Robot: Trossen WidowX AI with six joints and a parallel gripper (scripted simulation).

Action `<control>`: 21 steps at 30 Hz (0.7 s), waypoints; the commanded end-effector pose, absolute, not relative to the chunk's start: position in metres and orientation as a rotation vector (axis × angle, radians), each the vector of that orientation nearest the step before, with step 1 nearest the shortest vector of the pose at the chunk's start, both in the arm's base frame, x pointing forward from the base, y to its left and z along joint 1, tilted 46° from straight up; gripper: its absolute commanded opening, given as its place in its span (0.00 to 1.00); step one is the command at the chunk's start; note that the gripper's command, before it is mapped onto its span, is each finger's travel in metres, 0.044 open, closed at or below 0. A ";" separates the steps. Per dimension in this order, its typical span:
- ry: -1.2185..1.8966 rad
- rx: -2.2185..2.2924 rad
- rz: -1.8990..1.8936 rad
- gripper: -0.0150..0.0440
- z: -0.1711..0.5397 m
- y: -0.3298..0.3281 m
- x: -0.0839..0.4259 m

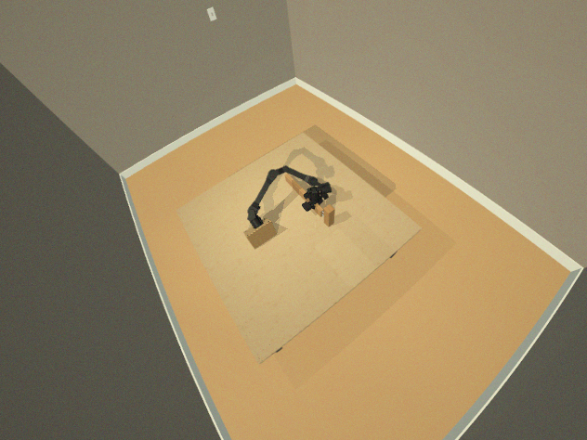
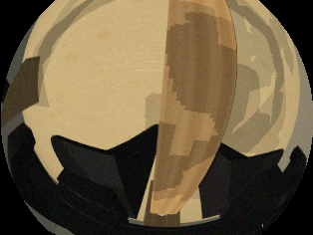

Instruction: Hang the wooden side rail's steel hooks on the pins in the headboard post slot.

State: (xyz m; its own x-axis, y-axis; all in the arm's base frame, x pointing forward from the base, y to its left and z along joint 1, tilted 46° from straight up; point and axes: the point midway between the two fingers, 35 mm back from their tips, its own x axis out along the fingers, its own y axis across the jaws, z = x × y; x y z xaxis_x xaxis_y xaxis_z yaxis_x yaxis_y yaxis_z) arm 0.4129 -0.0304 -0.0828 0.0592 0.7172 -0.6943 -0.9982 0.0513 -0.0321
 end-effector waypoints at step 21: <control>0.579 -0.616 1.416 0.25 -0.077 -0.038 0.415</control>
